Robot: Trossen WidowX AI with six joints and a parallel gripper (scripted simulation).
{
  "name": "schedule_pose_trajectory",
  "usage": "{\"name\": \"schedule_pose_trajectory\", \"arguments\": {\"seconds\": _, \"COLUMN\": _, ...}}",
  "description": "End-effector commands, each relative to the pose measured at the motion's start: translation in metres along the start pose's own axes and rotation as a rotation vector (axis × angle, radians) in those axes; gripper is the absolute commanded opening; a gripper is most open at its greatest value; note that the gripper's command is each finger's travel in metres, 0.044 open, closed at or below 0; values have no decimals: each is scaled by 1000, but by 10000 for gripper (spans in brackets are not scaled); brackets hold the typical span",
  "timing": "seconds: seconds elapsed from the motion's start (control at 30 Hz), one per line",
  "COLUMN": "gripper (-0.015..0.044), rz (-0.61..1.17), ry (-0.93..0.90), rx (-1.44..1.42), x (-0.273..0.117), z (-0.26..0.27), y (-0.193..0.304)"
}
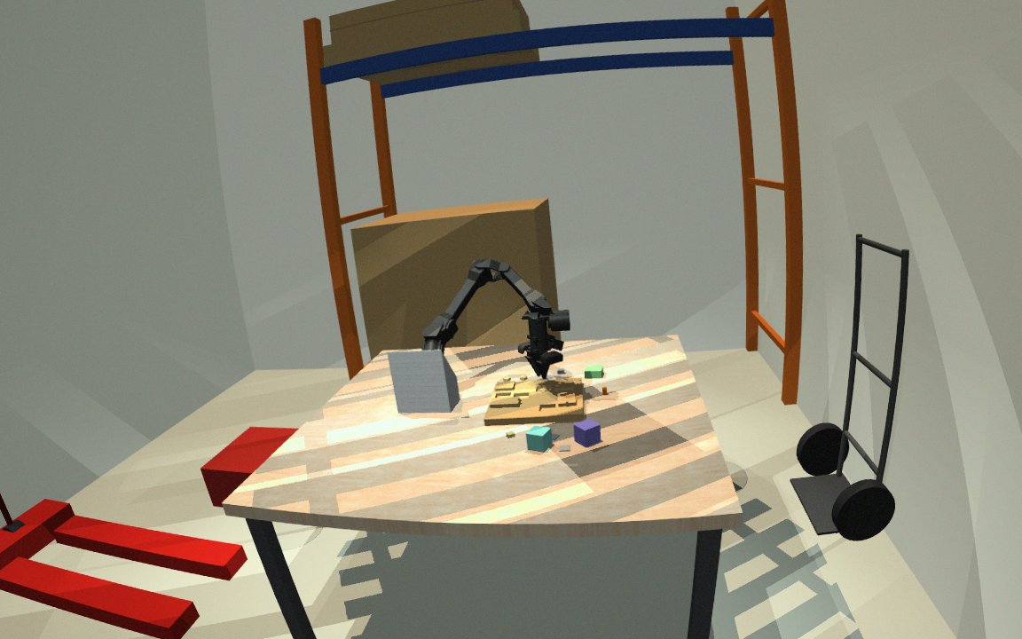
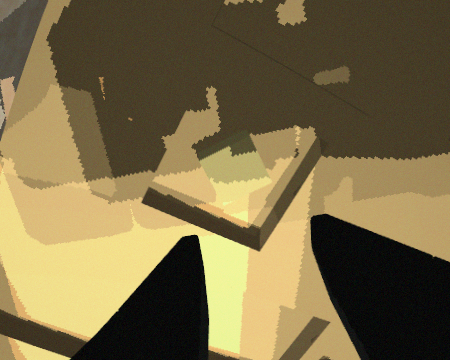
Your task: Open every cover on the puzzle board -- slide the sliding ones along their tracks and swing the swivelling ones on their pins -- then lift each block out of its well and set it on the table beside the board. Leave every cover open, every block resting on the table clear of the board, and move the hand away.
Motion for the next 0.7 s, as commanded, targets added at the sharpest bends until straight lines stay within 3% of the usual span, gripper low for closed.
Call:
{"name": "schedule_pose_trajectory", "arguments": {"seconds": 0.0, "gripper": 144, "rz": -10, "ry": 3, "rx": -115, "x": -9, "z": 0, "y": -2}}
{"name": "schedule_pose_trajectory", "arguments": {"seconds": 0.3, "gripper": 144, "rz": -11, "ry": 4, "rx": -324, "x": -20, "z": 0, "y": -1}}
{"name": "schedule_pose_trajectory", "arguments": {"seconds": 0.67, "gripper": 144, "rz": -10, "ry": 4, "rx": -329, "x": -11, "z": 0, "y": -2}}
Point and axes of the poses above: the point midway between the two fingers, 35 mm back from their tips, its own x axis out along the fingers, its own z axis across the jaws, y = z × x, the point moved 7 cm from there along -x, back along the fingers, and after that the axes turned 1 degree about -x, right-handed, at the moved point
